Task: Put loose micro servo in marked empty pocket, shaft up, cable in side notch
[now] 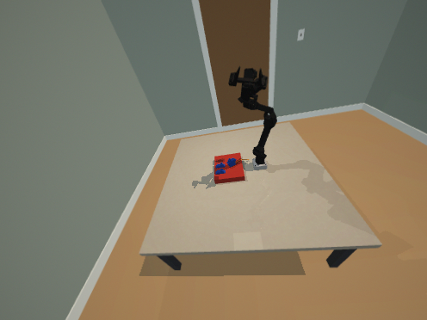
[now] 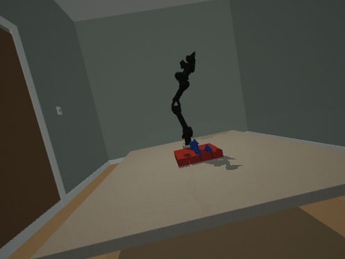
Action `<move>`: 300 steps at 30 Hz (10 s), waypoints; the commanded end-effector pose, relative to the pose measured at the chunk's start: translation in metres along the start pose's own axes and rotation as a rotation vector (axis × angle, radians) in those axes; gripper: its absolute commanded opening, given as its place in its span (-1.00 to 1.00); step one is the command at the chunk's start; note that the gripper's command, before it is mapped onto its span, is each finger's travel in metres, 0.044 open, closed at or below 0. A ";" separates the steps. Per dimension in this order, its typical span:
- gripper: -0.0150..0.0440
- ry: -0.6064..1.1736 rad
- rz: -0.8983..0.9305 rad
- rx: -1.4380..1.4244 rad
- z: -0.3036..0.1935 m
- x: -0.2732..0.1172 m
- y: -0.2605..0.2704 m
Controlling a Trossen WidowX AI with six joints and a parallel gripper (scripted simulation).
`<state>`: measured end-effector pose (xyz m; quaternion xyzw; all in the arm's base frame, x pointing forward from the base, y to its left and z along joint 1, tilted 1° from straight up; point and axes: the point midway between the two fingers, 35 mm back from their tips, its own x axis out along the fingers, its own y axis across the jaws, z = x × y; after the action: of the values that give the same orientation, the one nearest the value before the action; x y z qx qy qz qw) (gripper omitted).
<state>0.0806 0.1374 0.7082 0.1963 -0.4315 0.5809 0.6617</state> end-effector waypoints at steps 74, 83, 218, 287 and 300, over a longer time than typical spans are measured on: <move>1.00 -0.104 -2.071 1.325 -0.263 -0.370 -0.186; 1.00 -0.291 -2.355 1.348 -0.268 -0.426 -0.165; -0.49 -1.226 -3.245 0.867 -0.207 -0.612 -0.063; -0.49 1.926 -1.982 0.862 -0.207 -0.613 -0.063; -0.49 2.167 -1.599 0.771 -0.207 -0.613 -0.063</move>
<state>0.2389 -0.0877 0.1195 0.0228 0.7003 -0.0152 0.7134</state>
